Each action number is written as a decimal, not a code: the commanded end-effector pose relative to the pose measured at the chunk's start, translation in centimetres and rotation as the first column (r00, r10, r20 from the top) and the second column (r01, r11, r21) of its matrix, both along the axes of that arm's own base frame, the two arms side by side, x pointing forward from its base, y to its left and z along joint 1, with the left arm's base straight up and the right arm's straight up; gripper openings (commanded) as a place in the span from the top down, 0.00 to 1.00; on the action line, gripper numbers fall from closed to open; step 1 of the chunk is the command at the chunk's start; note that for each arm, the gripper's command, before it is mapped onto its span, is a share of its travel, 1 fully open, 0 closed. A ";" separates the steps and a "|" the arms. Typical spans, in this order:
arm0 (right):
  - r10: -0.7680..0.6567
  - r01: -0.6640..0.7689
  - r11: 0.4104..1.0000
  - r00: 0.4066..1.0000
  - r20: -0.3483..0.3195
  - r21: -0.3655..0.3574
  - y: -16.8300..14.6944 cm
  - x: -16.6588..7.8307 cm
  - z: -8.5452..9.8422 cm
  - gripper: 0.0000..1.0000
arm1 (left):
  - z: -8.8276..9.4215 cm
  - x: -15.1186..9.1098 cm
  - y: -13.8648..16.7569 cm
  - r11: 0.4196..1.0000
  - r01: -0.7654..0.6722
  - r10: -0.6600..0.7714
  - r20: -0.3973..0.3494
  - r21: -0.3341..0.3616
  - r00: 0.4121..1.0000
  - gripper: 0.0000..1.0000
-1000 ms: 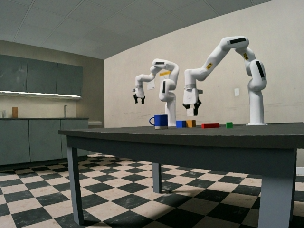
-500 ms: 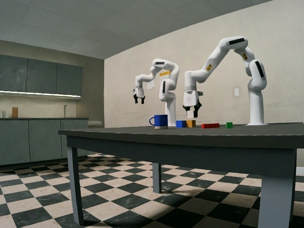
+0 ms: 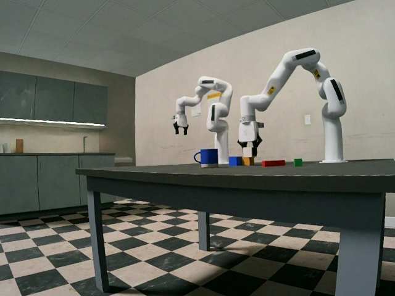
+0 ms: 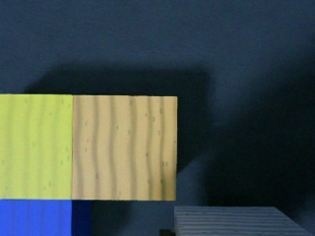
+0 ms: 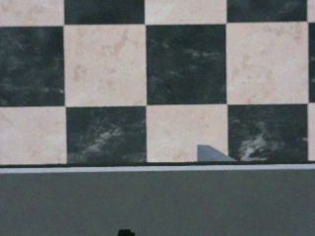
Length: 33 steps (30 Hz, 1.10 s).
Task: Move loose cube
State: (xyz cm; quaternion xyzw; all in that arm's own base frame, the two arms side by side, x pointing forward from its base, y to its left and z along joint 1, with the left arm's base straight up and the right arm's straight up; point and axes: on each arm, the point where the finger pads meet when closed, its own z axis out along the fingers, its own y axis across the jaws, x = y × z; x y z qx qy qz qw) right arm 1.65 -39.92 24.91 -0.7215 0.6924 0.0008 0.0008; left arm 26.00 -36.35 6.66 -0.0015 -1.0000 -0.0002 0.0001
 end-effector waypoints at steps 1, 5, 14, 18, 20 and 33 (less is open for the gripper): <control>0.000 0.000 1.000 1.000 0.000 -0.002 0.0 0.0 0.1 0.00 | -0.6 0.1 -0.1 1.000 0.000 0.000 0.002 -0.002 1.000 1.00; 0.000 0.000 1.000 1.000 0.000 -0.002 0.0 0.0 0.1 0.00 | -0.9 0.1 -0.1 1.000 0.000 0.000 0.002 -0.002 1.000 1.00; 0.000 0.000 1.000 1.000 0.000 -0.002 0.0 0.0 0.1 0.00 | -2.3 0.1 -0.1 1.000 0.000 0.000 0.002 -0.002 1.000 1.00; 0.000 0.000 1.000 1.000 0.000 -0.002 0.0 0.0 0.1 0.00 | -2.8 0.1 -0.1 1.000 0.000 0.000 0.002 -0.002 1.000 1.00; 0.000 0.000 1.000 1.000 0.000 -0.002 0.0 0.0 0.1 0.00 | -2.8 0.1 -0.1 1.000 0.000 0.000 0.002 -0.002 1.000 1.00; 0.000 0.000 1.000 1.000 0.000 -0.002 0.0 0.0 0.1 0.00 | -3.8 0.1 -0.1 1.000 0.000 0.000 0.002 -0.002 1.000 1.00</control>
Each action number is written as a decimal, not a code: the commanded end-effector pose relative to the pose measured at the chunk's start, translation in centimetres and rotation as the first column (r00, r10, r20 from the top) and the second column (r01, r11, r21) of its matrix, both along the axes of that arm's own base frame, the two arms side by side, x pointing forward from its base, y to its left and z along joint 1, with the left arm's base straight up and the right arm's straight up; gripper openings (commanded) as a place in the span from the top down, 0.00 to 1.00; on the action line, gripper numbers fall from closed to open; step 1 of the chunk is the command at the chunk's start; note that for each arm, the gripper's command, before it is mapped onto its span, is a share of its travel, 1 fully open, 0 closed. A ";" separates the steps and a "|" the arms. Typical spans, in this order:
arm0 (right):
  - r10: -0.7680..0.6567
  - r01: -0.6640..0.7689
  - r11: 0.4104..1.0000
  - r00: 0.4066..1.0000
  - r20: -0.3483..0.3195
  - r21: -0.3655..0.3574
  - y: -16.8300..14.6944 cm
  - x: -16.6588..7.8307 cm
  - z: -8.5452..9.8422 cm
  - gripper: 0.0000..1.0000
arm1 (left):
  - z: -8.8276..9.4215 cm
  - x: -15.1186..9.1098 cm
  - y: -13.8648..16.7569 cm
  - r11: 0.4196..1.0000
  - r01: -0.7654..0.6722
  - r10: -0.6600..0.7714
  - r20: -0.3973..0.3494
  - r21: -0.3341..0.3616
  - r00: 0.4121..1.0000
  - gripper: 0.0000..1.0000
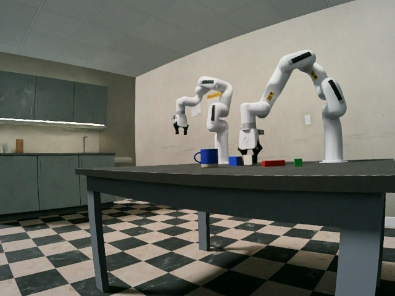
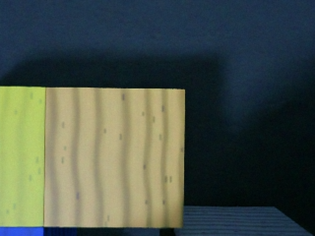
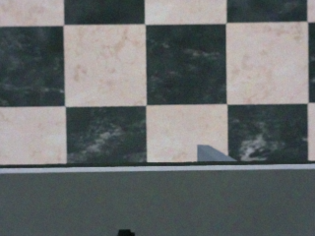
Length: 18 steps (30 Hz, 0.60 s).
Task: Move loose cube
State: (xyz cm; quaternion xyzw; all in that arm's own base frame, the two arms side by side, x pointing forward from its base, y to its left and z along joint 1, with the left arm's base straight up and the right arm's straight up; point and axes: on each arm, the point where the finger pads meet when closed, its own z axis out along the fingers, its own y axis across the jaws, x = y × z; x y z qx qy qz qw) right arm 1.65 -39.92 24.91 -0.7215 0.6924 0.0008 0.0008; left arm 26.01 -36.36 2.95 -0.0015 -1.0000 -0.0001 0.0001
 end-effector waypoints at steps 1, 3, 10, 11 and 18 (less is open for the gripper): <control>0.000 0.000 1.000 1.000 0.000 -0.002 0.0 0.0 0.1 0.00 | -0.2 0.1 -0.1 1.000 0.000 0.000 0.002 -0.002 1.000 1.00; 0.000 0.000 1.000 1.000 0.000 -0.002 0.0 0.0 0.1 0.00 | -0.2 0.1 -0.1 1.000 0.000 0.000 0.002 -0.002 1.000 1.00; 0.000 0.000 1.000 1.000 0.000 -0.002 0.0 0.0 0.1 0.00 | -0.3 0.1 -0.1 1.000 0.000 0.000 0.002 -0.002 1.000 1.00; 0.000 0.000 1.000 1.000 0.000 -0.002 0.0 0.0 0.1 0.00 | -0.3 0.1 -0.1 1.000 0.000 0.000 0.002 -0.002 1.000 1.00; 0.000 0.000 1.000 1.000 0.000 -0.002 0.0 0.0 0.1 0.00 | -0.3 0.1 -0.1 1.000 0.000 0.000 0.002 -0.002 1.000 1.00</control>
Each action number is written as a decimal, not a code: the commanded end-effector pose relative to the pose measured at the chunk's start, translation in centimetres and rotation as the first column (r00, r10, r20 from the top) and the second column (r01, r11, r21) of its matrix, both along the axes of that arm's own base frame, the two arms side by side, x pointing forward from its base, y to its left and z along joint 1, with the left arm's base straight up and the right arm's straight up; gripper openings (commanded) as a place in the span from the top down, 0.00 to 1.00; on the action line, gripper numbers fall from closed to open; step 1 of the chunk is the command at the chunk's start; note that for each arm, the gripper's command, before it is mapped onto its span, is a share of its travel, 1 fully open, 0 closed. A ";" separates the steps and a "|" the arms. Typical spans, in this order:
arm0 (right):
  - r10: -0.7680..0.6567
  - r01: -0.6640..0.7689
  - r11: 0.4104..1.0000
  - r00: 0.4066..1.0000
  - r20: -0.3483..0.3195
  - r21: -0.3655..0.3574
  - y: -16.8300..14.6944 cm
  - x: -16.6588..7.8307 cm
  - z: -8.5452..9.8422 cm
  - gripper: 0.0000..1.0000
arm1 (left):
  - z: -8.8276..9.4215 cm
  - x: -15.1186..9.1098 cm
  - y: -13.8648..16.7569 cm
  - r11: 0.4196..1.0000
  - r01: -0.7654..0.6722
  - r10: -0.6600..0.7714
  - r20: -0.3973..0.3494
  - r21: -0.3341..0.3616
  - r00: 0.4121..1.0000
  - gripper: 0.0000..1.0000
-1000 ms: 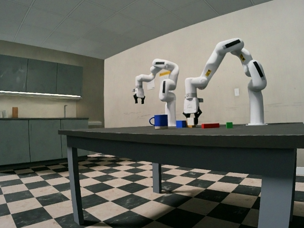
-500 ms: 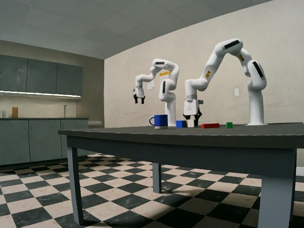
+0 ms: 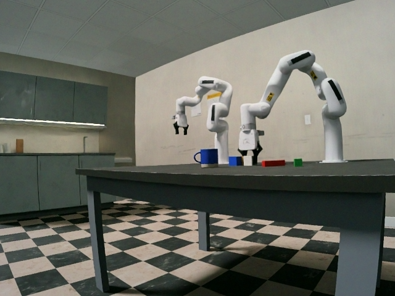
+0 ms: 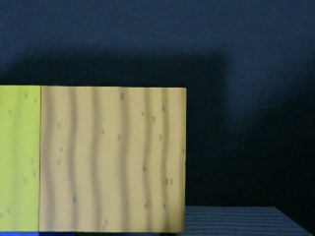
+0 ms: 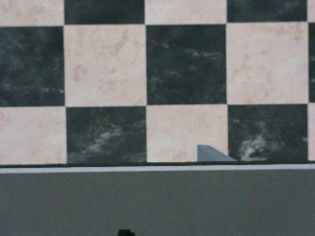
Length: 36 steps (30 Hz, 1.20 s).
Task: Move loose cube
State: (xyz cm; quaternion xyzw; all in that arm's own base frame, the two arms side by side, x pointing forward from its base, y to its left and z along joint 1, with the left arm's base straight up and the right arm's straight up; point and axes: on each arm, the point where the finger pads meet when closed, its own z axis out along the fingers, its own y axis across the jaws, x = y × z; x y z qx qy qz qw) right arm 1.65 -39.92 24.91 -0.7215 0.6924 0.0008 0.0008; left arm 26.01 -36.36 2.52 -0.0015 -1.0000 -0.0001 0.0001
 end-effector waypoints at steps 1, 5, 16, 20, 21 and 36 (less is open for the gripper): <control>0.000 0.000 1.000 1.000 0.000 -0.002 0.0 0.0 0.1 0.00 | 0.1 0.1 -0.1 1.000 0.000 0.000 0.002 -0.002 1.000 1.00; 0.000 0.000 1.000 1.000 0.000 -0.002 0.0 0.0 0.1 0.00 | 0.1 0.1 -0.1 1.000 0.000 0.000 0.002 -0.002 1.000 0.20; 0.000 0.000 1.000 1.000 0.000 -0.002 0.0 0.0 0.1 0.00 | 0.1 0.1 -0.1 1.000 0.000 0.000 0.002 -0.002 1.000 0.20; 0.000 0.000 1.000 1.000 0.000 -0.002 0.0 0.0 0.1 0.00 | 0.1 0.1 -0.1 1.000 0.000 0.000 0.002 -0.002 1.000 0.20; 0.000 0.000 1.000 1.000 0.000 -0.002 0.0 0.0 0.1 0.00 | 0.1 0.1 -0.1 1.000 0.000 0.000 0.002 -0.002 1.000 0.20; 0.000 0.000 1.000 1.000 0.000 -0.002 0.0 0.0 0.1 0.00 | 0.1 0.1 -0.1 1.000 0.000 0.000 0.002 -0.002 1.000 0.20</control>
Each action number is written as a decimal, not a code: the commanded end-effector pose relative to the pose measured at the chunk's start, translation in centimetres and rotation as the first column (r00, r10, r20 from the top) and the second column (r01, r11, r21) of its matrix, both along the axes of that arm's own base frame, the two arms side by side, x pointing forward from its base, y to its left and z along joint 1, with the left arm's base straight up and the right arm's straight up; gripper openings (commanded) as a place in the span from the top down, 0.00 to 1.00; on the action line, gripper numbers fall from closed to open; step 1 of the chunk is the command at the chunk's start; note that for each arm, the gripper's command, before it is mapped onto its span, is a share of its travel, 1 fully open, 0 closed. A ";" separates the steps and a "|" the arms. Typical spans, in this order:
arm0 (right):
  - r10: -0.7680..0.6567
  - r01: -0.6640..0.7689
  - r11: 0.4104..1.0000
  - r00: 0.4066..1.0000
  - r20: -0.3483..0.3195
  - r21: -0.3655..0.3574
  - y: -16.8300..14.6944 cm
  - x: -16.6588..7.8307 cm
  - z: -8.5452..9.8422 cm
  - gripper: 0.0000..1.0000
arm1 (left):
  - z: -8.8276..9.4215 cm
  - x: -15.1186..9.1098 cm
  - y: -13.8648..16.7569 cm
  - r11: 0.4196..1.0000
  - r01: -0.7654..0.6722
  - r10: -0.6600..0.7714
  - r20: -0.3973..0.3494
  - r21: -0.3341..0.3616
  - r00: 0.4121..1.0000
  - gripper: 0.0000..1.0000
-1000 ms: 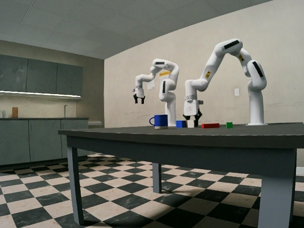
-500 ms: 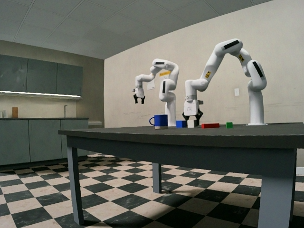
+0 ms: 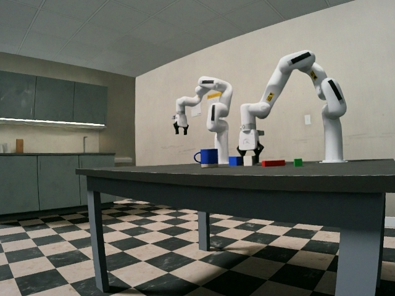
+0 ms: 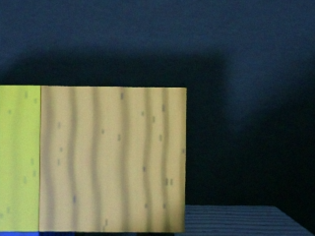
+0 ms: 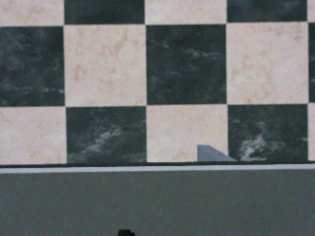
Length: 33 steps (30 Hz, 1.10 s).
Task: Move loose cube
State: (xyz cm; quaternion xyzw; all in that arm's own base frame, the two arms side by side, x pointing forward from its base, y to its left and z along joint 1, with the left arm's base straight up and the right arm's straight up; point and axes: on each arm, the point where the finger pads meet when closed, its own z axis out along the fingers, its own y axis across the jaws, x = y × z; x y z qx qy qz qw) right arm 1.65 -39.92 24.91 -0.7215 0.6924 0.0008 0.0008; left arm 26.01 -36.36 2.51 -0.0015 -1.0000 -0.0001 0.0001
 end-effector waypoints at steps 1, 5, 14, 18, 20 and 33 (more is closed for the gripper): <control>0.000 0.000 1.000 1.000 0.000 -0.002 0.0 0.0 0.1 0.00 | 0.1 0.1 -0.1 1.000 0.000 0.000 0.002 -0.002 1.000 0.20; 0.000 0.000 1.000 1.000 0.000 -0.002 0.0 0.0 0.1 0.00 | 0.1 0.1 -0.1 1.000 0.000 0.000 0.002 -0.002 1.000 0.20; 0.000 0.000 1.000 1.000 0.000 -0.002 0.0 0.0 0.1 0.00 | 0.7 0.1 -0.1 1.000 0.000 0.000 0.002 -0.002 1.000 0.20; 0.000 0.000 1.000 1.000 0.000 -0.002 0.0 0.0 0.1 0.00 | 1.0 0.1 -0.1 1.000 0.000 0.000 0.002 -0.002 1.000 0.20; 0.000 0.000 1.000 1.000 0.000 -0.002 0.0 0.0 0.1 0.00 | 1.4 0.1 -0.1 1.000 0.000 0.000 0.002 -0.002 1.000 0.20; 0.000 0.000 1.000 1.000 0.000 -0.002 0.0 0.0 0.1 0.00 | 4.9 0.1 -0.1 1.000 0.000 0.000 0.002 -0.002 1.000 0.20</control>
